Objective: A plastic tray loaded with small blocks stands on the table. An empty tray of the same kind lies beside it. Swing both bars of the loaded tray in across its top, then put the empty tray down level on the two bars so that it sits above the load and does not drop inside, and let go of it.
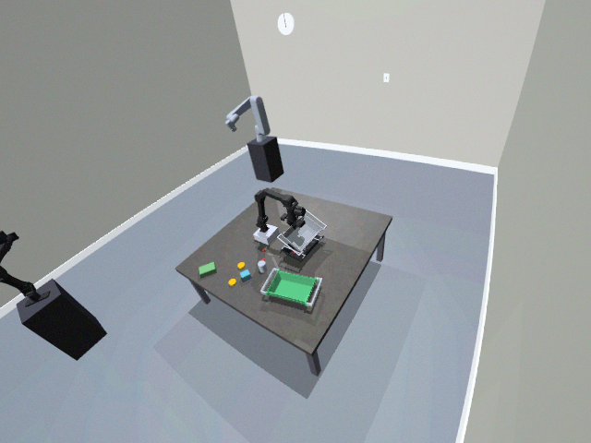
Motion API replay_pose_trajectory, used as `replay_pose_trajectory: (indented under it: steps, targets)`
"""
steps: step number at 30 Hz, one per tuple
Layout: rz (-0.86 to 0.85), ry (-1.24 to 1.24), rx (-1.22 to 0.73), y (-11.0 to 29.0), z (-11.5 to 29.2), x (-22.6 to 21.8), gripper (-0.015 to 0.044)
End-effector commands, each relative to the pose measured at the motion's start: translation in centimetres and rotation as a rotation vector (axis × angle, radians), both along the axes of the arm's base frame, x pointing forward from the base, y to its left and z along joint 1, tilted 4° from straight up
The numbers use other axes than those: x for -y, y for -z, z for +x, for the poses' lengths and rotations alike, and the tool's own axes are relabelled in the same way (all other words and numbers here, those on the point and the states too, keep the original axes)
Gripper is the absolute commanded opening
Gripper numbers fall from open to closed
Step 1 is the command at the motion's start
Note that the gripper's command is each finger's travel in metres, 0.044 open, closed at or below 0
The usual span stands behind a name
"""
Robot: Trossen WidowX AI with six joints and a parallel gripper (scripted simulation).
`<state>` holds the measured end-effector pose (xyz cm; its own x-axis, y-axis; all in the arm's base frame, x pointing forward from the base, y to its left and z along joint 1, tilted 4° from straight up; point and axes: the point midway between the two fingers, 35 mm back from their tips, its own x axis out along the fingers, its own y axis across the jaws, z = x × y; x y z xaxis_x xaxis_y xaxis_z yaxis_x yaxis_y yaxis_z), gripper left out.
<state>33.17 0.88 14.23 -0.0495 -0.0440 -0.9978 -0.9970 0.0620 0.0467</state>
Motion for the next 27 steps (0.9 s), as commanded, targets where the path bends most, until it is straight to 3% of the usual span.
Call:
replay_pose_trajectory:
  steps: [1, 27]
  targets:
    - [-0.003, -0.003, 0.020, -0.39, 0.21, 0.06, 0.0000]
    - [-0.003, -0.003, 0.021, -0.04, 0.21, 0.17, 0.0000]
